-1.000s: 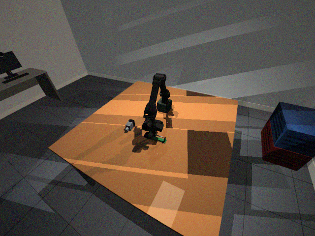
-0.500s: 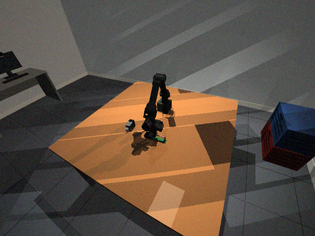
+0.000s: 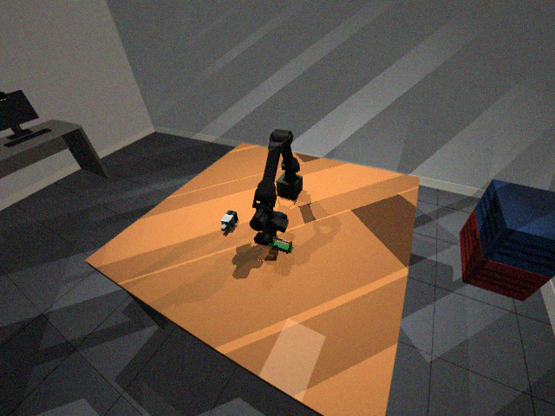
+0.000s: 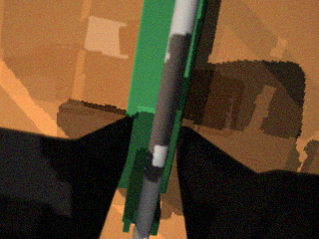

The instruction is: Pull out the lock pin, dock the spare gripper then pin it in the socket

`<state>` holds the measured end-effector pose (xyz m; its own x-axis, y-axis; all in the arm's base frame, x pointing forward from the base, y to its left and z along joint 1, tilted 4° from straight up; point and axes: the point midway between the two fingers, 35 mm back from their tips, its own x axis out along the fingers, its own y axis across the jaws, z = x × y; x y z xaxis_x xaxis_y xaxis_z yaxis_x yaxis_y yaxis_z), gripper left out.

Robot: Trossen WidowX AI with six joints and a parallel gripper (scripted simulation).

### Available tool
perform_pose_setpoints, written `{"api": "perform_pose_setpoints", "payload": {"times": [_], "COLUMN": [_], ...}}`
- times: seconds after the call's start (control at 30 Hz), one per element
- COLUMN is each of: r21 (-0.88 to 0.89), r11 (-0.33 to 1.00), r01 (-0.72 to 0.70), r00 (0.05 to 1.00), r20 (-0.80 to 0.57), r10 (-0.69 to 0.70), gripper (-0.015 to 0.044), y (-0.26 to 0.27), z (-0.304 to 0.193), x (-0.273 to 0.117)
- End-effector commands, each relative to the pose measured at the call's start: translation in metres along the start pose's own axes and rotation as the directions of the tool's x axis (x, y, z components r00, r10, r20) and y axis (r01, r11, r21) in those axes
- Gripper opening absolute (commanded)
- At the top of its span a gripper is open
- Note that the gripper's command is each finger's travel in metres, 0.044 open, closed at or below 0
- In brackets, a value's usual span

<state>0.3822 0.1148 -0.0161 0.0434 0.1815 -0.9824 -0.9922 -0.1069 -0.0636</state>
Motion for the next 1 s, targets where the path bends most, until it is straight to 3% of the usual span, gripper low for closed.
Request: {"api": "perform_pose_setpoints", "payload": {"times": [0.0, 0.3, 0.97], "r21": [0.0, 0.001, 0.013], "r11": [1.0, 1.0, 0.999], "r01": [0.0, -0.006, -0.035], "r00": [1.0, 1.0, 0.999], "r20": [0.0, -0.001, -0.005], "r10": [0.0, 0.006, 0.035], "gripper": [0.021, 0.044, 0.044], "y": [0.0, 0.001, 0.004], "z": [0.0, 0.001, 0.006], "x": [0.0, -0.014, -0.056]}}
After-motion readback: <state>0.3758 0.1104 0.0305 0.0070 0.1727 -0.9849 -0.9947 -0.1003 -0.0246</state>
